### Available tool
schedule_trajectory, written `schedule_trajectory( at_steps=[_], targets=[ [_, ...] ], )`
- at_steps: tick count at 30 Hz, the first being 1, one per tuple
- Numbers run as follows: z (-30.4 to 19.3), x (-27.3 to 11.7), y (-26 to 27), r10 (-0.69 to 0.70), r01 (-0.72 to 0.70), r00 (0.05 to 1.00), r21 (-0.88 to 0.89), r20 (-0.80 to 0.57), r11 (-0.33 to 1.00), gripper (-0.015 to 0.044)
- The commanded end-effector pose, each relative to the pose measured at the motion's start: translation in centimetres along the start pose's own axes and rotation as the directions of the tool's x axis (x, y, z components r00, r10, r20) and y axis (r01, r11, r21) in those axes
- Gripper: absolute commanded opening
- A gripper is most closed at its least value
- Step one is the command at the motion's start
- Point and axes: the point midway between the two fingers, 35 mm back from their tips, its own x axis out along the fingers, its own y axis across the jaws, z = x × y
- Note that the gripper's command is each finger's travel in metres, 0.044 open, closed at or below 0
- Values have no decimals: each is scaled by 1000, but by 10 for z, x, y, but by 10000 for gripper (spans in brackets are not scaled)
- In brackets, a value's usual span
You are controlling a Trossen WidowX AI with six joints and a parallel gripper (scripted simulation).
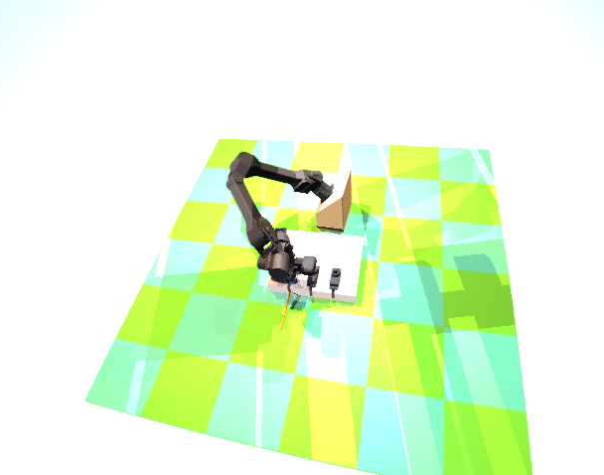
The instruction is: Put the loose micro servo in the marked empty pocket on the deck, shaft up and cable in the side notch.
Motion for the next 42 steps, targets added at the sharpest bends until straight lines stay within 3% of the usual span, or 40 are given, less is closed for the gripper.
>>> schedule_trajectory(
  at_steps=[1,2,9,21,25,31,42],
  targets=[
    [-1,4,0,-4,4,1000,-6,1,1000,0],
    [-1,5,0,-4,4,1000,-6,1,1000,0],
    [0,2,0,-4,4,1000,-6,1,1000,184],
    [-3,-33,3,-2,2,1000,-7,0,1000,187],
    [-24,-48,6,1,-1,1000,-16,6,1000,292],
    [-100,-93,4,3,-3,1000,-14,-4,1000,440],
    [-109,-107,3,1,-1,1000,-13,-4,1000,440]
  ],
)
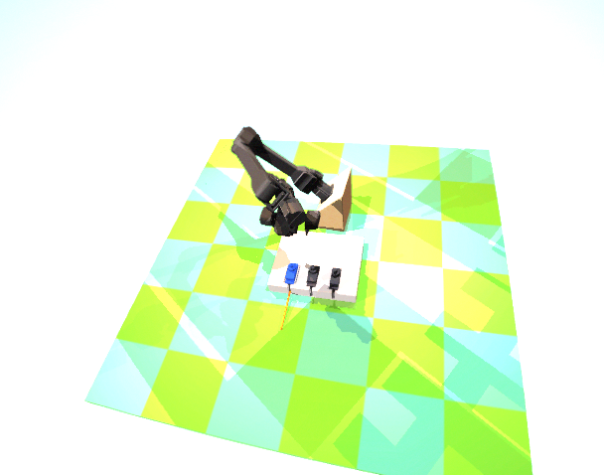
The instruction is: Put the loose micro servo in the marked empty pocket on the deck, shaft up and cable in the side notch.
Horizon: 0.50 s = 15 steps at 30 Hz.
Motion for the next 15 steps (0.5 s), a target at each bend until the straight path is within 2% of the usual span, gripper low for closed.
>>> schedule_trajectory(
  at_steps=[1,5,15],
  targets=[
    [-1,-16,0,4,-4,1000,2,4,1000,440],
    [-1,-43,0,2,-2,1000,1,7,1000,440],
    [-1,-44,0,2,-2,1000,1,8,1000,440]
  ],
)
